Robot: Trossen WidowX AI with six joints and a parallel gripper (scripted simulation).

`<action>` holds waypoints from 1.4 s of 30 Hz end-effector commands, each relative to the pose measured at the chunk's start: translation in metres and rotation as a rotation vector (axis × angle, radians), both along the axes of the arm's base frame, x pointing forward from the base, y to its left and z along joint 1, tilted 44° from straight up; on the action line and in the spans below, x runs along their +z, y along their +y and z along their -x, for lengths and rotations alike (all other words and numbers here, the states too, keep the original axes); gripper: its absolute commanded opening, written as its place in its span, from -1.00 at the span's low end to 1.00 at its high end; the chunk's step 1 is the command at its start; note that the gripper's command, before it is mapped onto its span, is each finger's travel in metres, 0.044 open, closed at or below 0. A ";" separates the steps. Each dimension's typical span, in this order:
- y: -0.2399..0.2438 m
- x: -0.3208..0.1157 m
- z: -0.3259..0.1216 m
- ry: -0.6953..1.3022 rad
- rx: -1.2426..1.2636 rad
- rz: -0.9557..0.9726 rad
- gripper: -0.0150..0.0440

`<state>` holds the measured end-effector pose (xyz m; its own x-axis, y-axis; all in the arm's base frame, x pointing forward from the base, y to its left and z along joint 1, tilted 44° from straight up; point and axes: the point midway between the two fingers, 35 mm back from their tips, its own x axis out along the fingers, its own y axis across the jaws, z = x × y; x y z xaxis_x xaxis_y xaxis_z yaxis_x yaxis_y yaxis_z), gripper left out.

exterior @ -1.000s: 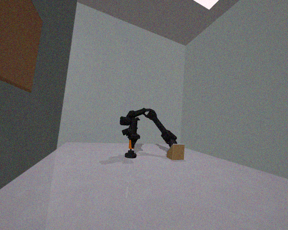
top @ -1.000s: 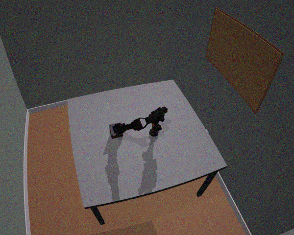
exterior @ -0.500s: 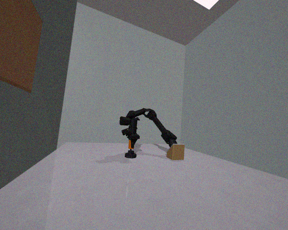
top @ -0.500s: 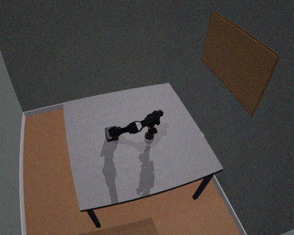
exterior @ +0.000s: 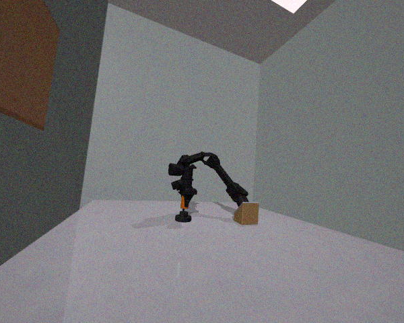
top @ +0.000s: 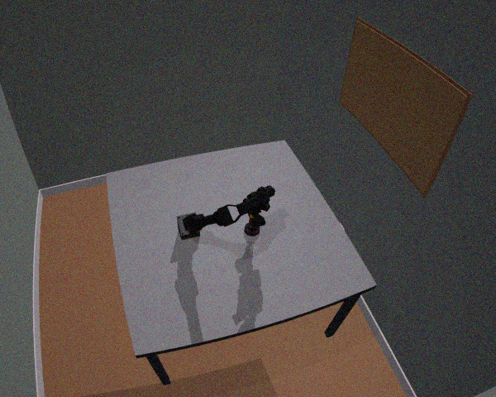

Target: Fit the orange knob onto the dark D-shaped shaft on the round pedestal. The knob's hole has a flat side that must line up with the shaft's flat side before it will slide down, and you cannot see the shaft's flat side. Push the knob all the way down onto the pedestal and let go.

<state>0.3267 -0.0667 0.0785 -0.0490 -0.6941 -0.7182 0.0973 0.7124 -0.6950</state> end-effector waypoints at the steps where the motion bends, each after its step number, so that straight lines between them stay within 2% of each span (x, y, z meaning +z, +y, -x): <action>1: 0.002 0.001 0.000 0.062 0.072 -0.002 -0.49; 4: 0.002 0.000 -0.001 0.121 0.133 -0.006 -0.49; 42: 0.002 0.001 -0.003 0.158 0.171 -0.008 -0.49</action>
<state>0.3277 -0.0667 0.0773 -0.0514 -0.6944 -0.7178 -0.0964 0.7188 -0.6885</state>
